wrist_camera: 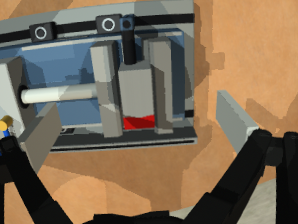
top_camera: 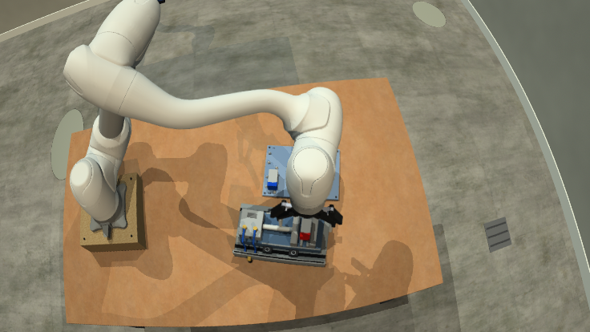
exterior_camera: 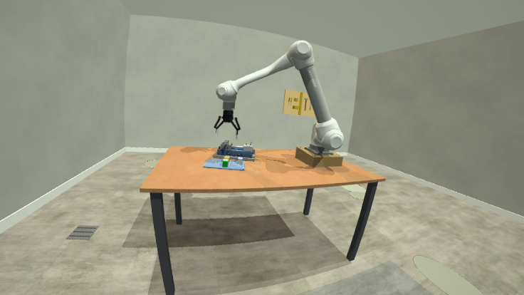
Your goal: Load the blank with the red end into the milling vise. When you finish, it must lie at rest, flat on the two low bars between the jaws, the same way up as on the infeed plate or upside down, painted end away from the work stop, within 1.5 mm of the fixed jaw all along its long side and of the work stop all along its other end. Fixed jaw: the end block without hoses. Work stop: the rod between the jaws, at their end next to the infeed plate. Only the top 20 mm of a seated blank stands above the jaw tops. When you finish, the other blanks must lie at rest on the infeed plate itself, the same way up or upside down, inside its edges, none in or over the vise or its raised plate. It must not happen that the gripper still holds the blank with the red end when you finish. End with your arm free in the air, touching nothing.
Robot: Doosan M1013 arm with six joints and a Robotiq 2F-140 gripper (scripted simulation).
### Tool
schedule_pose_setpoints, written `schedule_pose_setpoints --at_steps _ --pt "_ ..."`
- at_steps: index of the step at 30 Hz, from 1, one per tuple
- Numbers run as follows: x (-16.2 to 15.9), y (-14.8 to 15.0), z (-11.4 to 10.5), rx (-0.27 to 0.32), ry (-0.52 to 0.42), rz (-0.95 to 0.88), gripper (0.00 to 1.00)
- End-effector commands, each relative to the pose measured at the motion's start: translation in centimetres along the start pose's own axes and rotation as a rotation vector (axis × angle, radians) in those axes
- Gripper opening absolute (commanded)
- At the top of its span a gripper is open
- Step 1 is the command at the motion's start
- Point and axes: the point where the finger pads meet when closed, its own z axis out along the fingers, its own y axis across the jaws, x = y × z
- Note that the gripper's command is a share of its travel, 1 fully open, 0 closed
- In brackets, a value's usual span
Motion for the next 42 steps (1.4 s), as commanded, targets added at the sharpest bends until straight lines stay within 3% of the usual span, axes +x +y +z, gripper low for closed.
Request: schedule_pose_setpoints --at_steps 1,40,42 --pt "0.0 0.0 -0.1 0.000 0.000 0.000 1.00" --pt "0.0 0.0 -0.9 0.000 0.000 0.000 1.00" --pt "0.0 0.0 -1.7 0.000 0.000 0.000 1.00"
